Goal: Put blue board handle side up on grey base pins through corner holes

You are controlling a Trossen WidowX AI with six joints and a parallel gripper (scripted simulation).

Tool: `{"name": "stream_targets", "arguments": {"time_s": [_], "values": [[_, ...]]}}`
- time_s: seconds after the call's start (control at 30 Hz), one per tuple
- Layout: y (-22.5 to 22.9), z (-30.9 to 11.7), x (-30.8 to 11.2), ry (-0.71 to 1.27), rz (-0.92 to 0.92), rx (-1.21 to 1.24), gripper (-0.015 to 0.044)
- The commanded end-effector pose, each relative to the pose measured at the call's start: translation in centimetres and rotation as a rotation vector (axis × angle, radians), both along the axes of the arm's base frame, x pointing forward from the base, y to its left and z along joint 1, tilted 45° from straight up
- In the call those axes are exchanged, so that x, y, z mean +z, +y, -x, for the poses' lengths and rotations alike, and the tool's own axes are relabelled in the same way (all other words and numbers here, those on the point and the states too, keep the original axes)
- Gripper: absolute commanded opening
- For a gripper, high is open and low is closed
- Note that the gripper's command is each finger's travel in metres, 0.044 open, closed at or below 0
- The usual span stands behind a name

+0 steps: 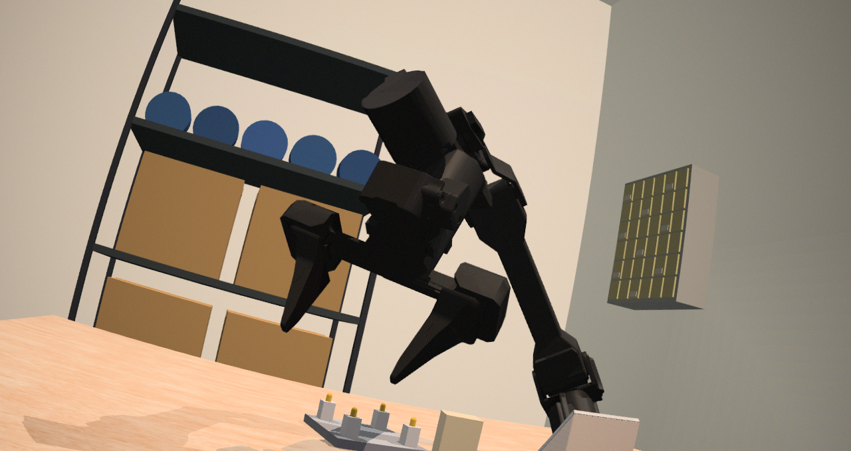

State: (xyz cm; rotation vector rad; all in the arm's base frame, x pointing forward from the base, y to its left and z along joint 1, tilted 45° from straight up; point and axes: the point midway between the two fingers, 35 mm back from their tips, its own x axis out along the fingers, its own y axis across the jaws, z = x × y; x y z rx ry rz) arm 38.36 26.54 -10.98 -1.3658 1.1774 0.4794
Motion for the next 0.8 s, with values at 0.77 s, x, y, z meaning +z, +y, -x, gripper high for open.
{"name": "stream_targets", "arguments": {"time_s": [0.77], "values": [[-9.9,15.5,11.8,-0.398,0.018,-1.229,0.0440]]}}
